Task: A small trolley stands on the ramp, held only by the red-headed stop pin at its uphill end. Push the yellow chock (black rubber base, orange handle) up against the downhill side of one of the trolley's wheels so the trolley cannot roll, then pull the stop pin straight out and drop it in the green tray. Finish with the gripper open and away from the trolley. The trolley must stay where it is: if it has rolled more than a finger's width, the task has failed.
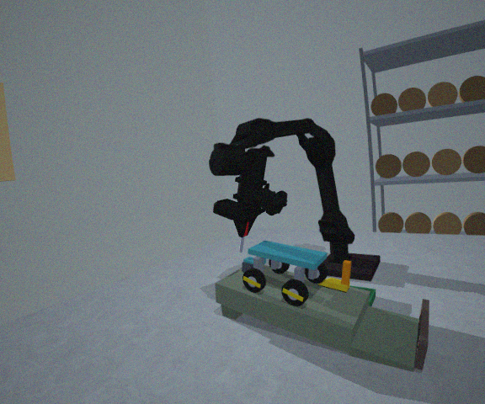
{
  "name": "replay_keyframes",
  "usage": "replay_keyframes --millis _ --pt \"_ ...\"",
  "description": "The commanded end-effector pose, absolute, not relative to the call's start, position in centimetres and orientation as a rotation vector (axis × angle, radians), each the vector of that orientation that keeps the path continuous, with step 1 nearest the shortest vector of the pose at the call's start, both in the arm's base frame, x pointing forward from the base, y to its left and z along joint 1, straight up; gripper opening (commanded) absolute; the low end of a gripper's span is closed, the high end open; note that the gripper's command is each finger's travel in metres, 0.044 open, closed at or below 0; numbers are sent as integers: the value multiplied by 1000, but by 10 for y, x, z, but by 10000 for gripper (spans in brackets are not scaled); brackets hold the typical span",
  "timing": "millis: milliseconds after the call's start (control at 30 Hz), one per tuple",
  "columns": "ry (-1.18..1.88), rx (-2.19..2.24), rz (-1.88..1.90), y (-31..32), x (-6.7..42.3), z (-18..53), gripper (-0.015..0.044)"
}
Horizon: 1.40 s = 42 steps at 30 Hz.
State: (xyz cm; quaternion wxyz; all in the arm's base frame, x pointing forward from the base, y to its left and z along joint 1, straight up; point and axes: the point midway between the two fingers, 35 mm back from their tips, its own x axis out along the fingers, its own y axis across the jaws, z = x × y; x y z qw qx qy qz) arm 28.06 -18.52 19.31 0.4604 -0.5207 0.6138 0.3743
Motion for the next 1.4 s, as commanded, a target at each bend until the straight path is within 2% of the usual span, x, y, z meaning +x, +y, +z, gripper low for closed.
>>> replay_keyframes --millis 0,667,867,1367 --pt "1503 -1288 917 -183 268 194 0" --pt "1507 -1287 921 -175 205 193 0" --pt "1506 -1286 921 -170 206 191 0" --pt "1502 -1283 924 -111 221 177 0"
